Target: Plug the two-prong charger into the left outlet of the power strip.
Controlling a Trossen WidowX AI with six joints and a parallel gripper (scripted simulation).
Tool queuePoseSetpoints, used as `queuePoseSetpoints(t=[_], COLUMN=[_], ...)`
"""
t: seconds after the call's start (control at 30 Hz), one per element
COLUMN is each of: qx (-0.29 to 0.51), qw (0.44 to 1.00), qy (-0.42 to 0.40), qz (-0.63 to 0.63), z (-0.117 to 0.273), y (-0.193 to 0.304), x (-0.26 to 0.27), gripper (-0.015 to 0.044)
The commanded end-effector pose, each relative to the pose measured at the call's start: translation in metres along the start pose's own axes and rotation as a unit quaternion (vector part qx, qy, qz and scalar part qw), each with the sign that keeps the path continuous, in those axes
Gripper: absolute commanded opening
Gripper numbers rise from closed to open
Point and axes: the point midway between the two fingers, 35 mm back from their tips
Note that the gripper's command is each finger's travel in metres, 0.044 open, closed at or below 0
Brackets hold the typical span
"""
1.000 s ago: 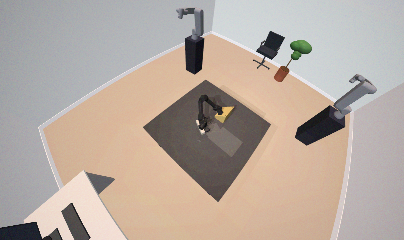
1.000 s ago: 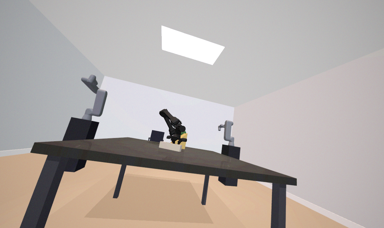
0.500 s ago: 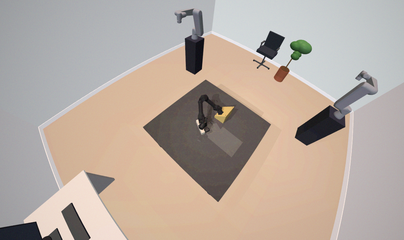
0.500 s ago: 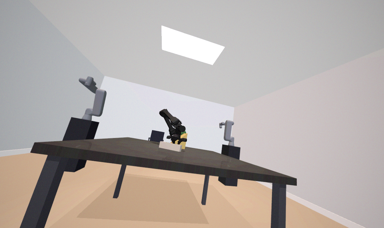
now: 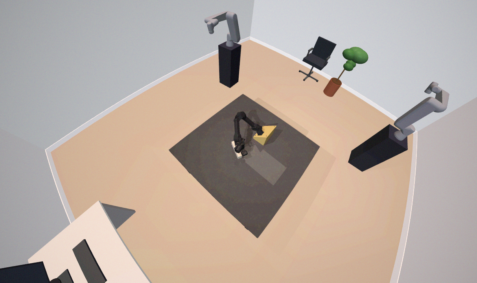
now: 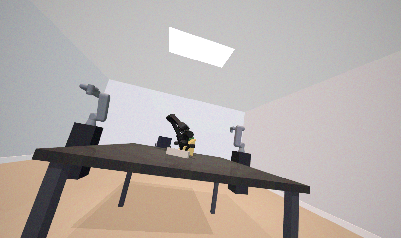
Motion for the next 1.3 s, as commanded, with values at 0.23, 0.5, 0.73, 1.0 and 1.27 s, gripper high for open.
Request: queuePoseSetpoints(t=[0.23,0.5,0.73,1.0,1.27], qx=[-0.01,-0.01,-0.01,-0.01,-0.01], qw=[1.0,1.0,1.0,1.0,1.0], qy=[0.0,0.0,0.0,0.0,0.0], qz=[-0.009,-0.009,-0.009,-0.009,-0.009], z=[0.0017,0.0026,0.0034,0.0032,0.0022], y=[-0.0063,-0.0068,-0.0073,-0.0081,-0.0084], x=[-0.0003,-0.0004,-0.0005,-0.0007,-0.0007], gripper=[0.0,0.0,0.0,0.0,0.0])
Point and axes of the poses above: the point midway between the two fingers, 35 mm back from their tips, its own z axis back along the fingers, its own x axis across the jaws, y = z × x
